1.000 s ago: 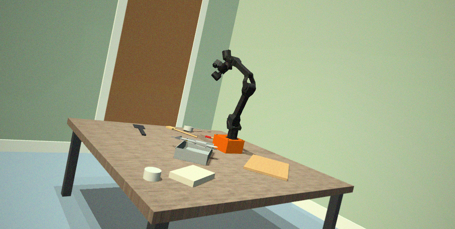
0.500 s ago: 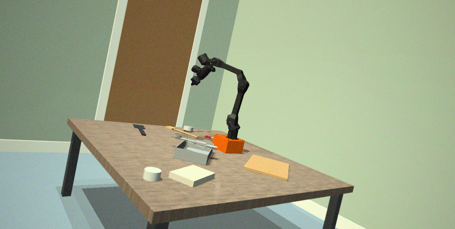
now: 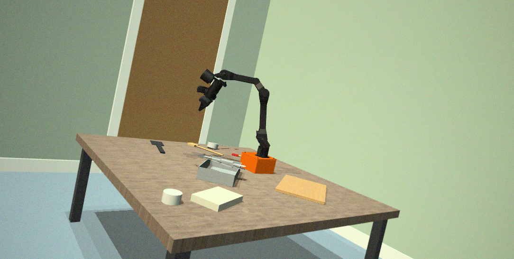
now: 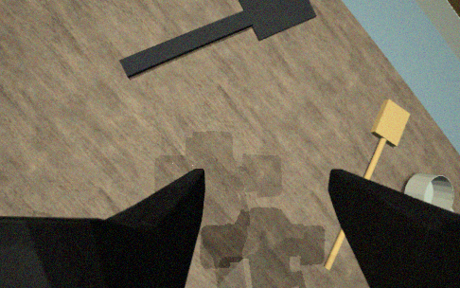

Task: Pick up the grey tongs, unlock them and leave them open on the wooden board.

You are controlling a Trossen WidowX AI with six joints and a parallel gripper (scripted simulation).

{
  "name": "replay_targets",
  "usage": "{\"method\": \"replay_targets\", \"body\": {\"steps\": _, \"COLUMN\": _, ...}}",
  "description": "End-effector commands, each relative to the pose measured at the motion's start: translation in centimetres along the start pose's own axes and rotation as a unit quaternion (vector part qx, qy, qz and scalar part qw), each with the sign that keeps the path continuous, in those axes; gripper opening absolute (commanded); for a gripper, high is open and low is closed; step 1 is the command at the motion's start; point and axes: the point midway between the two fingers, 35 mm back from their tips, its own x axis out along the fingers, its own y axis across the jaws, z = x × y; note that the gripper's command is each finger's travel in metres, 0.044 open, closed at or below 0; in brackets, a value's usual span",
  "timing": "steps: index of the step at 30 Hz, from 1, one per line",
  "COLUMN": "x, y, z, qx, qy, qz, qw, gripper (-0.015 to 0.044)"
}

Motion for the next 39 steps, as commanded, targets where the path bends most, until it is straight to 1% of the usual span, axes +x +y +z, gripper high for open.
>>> {"method": "replay_targets", "body": {"steps": 1, "x": 1.7, "y": 6.9, "z": -1.4, "qx": -0.007, "qy": 0.054, "qz": 0.027, "qw": 0.998, "gripper": 0.026}}
{"method": "replay_targets", "body": {"steps": 6, "x": 2.8, "y": 13.5, "z": -3.9, "qx": -0.006, "qy": 0.111, "qz": 0.026, "qw": 0.993, "gripper": 0.026}}
{"method": "replay_targets", "body": {"steps": 11, "x": 3.4, "y": 19.5, "z": -7.5, "qx": -0.009, "qy": 0.16, "qz": 0.004, "qw": 0.987, "gripper": 0.026}}
{"method": "replay_targets", "body": {"steps": 17, "x": 3.5, "y": 25.8, "z": -13.1, "qx": -0.015, "qy": 0.202, "qz": -0.048, "qw": 0.978, "gripper": 0.026}}
{"method": "replay_targets", "body": {"steps": 22, "x": 3.2, "y": 30.0, "z": -18.5, "qx": -0.022, "qy": 0.214, "qz": -0.108, "qw": 0.97, "gripper": 0.026}}
{"method": "replay_targets", "body": {"steps": 25, "x": 3.1, "y": 30.8, "z": -20.0, "qx": -0.024, "qy": 0.214, "qz": -0.125, "qw": 0.968, "gripper": 0.026}}
{"method": "replay_targets", "body": {"steps": 39, "x": 2.5, "y": 31.3, "z": -20.8, "qx": -0.024, "qy": 0.214, "qz": -0.124, "qw": 0.969, "gripper": 0.026}}
